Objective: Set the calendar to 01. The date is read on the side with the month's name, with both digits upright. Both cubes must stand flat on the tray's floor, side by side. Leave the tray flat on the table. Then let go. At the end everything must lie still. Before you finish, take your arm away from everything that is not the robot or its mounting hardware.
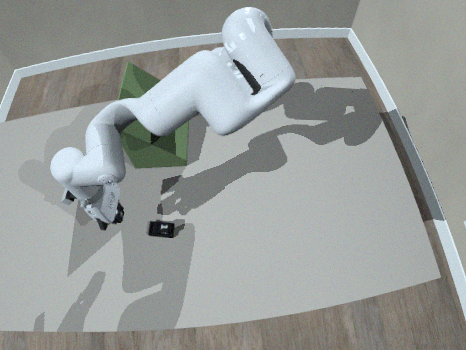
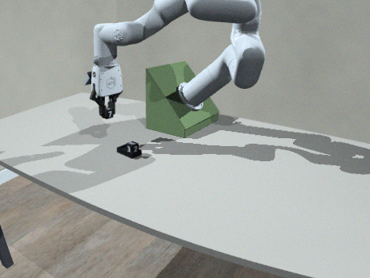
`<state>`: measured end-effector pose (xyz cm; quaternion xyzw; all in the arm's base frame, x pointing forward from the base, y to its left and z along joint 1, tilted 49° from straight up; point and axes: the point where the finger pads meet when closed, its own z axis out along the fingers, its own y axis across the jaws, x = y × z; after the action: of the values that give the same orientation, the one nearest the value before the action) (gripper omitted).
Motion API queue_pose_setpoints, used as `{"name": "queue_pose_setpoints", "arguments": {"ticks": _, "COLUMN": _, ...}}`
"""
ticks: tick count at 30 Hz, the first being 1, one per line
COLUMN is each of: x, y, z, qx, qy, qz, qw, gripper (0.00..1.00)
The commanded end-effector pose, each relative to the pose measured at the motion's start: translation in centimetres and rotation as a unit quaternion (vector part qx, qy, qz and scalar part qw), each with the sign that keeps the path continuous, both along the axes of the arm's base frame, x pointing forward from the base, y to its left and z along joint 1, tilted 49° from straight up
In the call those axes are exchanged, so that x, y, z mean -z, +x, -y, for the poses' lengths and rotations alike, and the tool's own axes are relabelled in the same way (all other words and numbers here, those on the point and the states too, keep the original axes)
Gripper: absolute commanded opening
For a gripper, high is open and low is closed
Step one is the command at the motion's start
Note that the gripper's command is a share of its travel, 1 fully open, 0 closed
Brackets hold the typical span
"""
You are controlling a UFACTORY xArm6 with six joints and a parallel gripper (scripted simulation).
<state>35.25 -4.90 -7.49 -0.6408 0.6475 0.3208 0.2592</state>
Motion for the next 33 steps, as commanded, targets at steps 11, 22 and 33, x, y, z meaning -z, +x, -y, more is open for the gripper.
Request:
{"name": "queue_pose_setpoints", "arguments": {"ticks": 11, "x": -7.3, "y": 0.6, "z": -5.0, "qx": 0.002, "qy": -0.001, "qz": 0.000, "qw": 1.000, "gripper": 0.27}}
{"name": "queue_pose_setpoints", "arguments": {"ticks": 22, "x": -7.3, "y": 0.6, "z": -5.0, "qx": 0.002, "qy": -0.001, "qz": 0.000, "qw": 1.000, "gripper": 0.27}}
{"name": "queue_pose_setpoints", "arguments": {"ticks": 33, "x": -6.3, "y": 0.5, "z": -6.1, "qx": 0.002, "qy": -0.002, "qz": 0.000, "qw": 1.000, "gripper": 0.27}}
